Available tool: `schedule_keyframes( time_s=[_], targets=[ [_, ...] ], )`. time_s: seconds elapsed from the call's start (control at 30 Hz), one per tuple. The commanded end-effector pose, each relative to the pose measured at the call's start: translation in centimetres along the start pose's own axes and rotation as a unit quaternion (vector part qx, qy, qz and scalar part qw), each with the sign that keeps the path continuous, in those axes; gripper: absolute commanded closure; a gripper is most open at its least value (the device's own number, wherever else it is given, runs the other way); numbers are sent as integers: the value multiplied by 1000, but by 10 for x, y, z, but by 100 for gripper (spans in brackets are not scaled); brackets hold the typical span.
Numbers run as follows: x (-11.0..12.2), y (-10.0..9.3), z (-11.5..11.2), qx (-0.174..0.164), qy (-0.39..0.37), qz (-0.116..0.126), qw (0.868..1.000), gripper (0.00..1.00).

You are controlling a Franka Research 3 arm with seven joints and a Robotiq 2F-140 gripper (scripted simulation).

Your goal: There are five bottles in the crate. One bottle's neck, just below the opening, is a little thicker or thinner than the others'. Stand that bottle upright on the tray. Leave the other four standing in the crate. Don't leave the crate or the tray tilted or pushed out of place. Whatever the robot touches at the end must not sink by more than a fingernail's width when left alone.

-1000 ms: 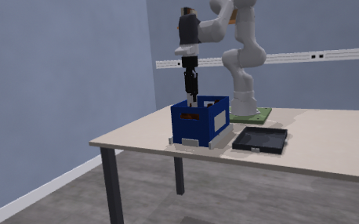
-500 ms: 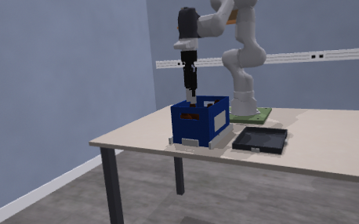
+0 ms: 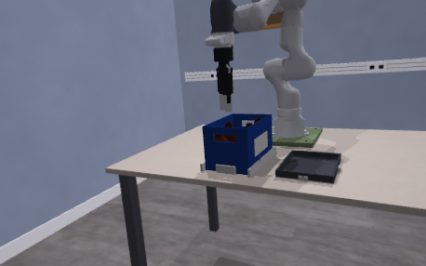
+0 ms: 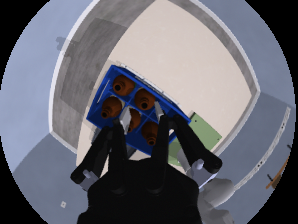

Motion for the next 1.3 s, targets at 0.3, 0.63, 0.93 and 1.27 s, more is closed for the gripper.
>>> schedule_keyframes(
  time_s=[0.3, 0.63, 0.93, 1.27],
  targets=[
    [2, -13, -4, -7, -1, -8, 1000, 56],
    [2, -13, -4, -7, -1, -8, 1000, 90],
    [2, -13, -4, -7, -1, -8, 1000, 90],
    [2, -13, -4, -7, -1, -8, 1000, 90]
  ],
)
Point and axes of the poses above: the point where the finger pads meet when closed, its own y axis out along the fingers, its own x axis across the jaws, z = x × y, the point moved 9 cm from there along -y, back along the fingers, and after that the axes turned 10 degrees about y, right-handed, at the moved point
